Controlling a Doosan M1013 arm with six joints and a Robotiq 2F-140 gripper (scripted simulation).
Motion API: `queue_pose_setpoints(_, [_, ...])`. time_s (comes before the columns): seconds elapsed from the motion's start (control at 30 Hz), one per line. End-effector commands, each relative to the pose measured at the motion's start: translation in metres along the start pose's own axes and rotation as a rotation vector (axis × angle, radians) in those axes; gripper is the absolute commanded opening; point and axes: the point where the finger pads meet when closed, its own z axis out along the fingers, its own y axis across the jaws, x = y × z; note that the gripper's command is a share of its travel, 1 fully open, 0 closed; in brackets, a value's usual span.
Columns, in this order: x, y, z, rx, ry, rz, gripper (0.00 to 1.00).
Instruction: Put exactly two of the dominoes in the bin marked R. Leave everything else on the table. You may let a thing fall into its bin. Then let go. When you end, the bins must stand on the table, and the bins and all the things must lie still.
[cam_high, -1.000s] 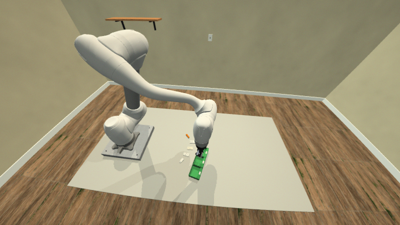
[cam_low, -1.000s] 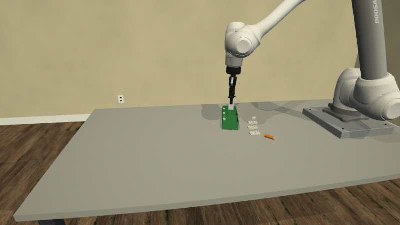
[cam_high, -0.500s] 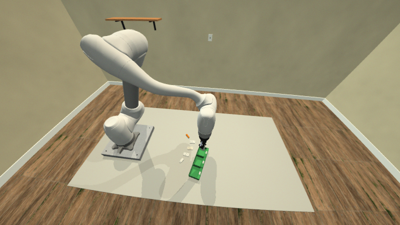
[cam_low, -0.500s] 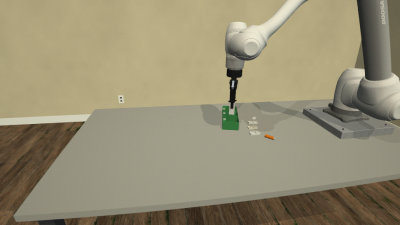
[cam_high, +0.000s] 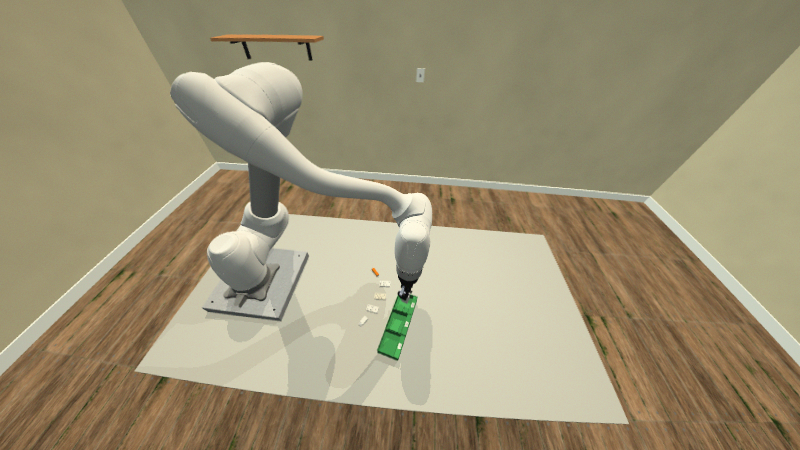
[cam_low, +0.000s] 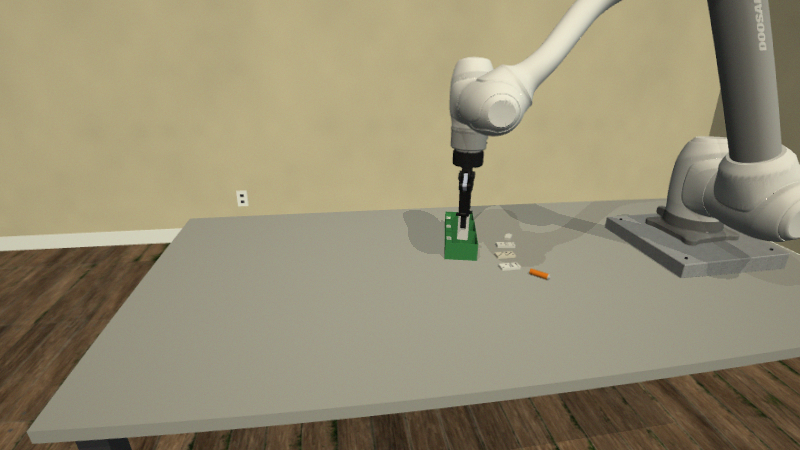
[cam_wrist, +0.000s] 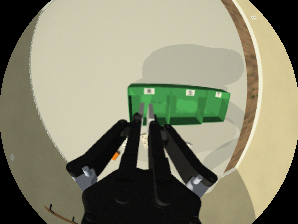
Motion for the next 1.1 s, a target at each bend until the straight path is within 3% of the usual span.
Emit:
queue_pose_setpoints(0.0, [0.0,0.0,0.005,0.0,0.0,0.0,0.05])
queue_pose_setpoints(0.3, [0.0,0.0,0.029,0.0,0.0,0.0,0.05])
queue_pose_setpoints(1.07, [0.0,0.0,0.03,0.0,0.0,0.0,0.05])
